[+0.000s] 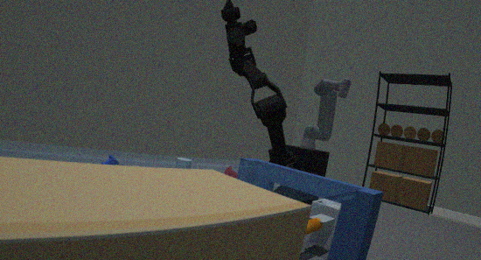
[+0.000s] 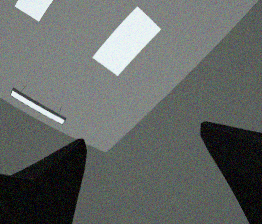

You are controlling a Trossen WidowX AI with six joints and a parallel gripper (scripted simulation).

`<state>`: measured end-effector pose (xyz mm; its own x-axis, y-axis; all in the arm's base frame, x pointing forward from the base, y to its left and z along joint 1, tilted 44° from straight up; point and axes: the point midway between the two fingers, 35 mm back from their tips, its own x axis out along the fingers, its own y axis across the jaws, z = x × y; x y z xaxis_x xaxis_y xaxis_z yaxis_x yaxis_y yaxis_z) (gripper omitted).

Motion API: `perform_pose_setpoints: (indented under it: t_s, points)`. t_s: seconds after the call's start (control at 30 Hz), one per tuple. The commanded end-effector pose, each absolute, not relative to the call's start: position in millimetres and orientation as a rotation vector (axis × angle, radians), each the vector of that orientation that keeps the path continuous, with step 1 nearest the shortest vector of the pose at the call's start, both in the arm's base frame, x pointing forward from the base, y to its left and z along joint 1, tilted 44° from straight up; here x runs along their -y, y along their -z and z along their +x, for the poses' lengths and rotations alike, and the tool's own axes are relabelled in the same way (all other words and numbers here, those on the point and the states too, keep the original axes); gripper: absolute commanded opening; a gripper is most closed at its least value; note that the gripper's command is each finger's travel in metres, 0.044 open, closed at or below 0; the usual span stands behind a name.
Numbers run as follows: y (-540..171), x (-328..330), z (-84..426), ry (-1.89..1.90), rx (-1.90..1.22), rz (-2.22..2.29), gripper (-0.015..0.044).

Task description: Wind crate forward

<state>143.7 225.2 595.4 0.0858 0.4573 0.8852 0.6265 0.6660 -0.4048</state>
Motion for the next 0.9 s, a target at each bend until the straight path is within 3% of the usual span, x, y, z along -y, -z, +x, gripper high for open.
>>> perform_pose_setpoints:
  t_s: [0.0, 0.33, 0.57, 0.87]
  points:
    - [-596.5, -223.8, 141.7, 0.162, 1.551, -0.922, 0.0426]
    - [-630.0, -154.9, 43.6, 0.35, 1.721, -0.609, 0.044]
    - [-634.1, -59.0, -23.8, 0.571, 1.785, -0.263, 0.044]
    - [-611.1, 62.1, -39.6, 0.729, 1.689, 0.21, 0.044]
